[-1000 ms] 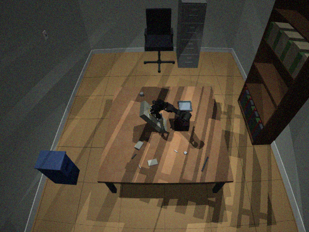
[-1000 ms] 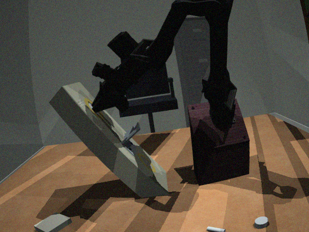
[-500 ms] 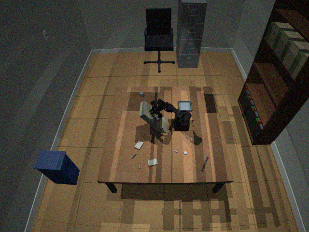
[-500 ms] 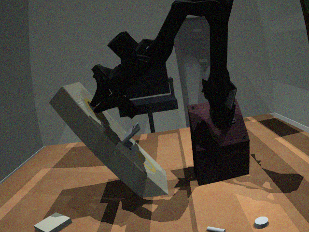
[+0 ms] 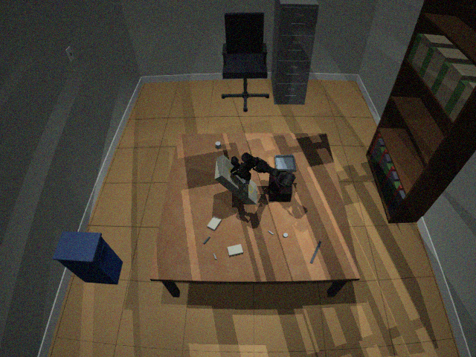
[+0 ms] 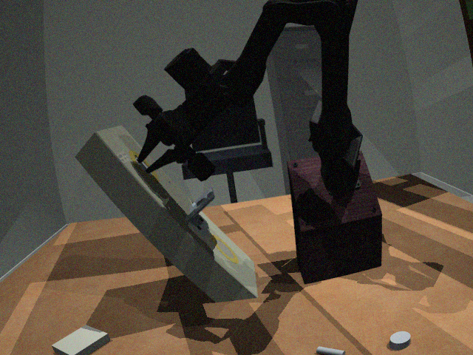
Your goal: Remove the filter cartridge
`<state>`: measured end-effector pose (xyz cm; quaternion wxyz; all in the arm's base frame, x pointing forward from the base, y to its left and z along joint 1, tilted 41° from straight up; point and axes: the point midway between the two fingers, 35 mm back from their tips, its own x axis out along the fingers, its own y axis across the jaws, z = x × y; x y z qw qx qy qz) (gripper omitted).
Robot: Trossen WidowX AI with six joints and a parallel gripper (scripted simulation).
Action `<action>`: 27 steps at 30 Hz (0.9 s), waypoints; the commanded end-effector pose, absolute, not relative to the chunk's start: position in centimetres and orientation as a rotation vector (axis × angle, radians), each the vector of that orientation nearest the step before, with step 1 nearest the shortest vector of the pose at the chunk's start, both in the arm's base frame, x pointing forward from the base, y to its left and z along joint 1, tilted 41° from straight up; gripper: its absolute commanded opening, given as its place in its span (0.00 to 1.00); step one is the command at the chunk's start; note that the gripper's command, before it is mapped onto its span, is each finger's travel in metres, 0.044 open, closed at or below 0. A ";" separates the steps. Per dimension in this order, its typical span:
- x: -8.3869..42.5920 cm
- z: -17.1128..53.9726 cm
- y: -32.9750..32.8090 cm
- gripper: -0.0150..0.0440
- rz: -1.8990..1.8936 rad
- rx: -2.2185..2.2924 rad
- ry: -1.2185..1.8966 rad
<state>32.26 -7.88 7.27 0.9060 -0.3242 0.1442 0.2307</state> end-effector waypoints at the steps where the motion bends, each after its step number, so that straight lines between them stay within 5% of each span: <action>1: 32.4 7.1 -7.9 0.25 0.480 -0.732 0.297; 27: 25.6 9.2 -9.6 0.25 0.464 -0.634 0.325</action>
